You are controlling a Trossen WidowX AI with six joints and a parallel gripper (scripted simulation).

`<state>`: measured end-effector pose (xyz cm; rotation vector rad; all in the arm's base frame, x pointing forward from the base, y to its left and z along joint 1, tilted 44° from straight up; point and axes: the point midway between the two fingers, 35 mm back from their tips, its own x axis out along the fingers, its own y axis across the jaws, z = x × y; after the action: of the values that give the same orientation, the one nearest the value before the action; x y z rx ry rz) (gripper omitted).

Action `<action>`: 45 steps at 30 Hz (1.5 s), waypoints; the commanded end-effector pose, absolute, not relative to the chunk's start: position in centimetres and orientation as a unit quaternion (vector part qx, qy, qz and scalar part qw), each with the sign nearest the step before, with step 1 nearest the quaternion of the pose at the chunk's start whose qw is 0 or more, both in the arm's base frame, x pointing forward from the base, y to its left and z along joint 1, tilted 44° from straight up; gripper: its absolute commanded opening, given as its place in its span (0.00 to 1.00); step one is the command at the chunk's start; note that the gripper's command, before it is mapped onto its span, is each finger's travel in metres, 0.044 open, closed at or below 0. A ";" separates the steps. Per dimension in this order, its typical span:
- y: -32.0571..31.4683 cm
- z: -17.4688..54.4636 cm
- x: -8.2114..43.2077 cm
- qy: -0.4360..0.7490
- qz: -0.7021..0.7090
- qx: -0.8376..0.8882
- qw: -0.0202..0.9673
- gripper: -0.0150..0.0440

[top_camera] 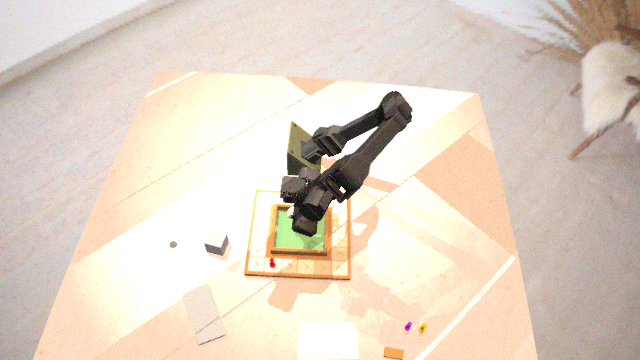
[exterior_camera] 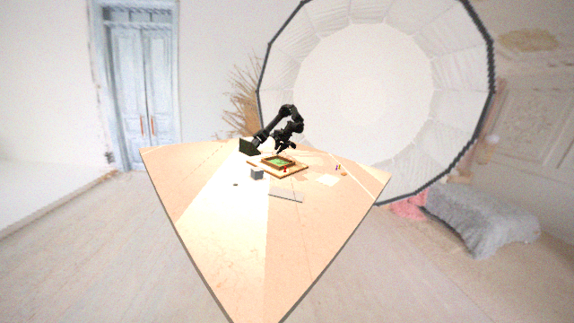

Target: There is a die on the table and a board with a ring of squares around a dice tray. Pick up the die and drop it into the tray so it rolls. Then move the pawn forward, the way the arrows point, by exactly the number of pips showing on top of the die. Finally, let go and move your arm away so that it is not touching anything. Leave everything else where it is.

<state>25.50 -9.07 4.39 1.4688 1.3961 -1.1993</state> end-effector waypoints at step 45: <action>-9.2 8.5 26.1 0.435 -0.561 0.515 0.480 0.39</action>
<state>26.13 -9.24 8.55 1.2557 1.0616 -1.3685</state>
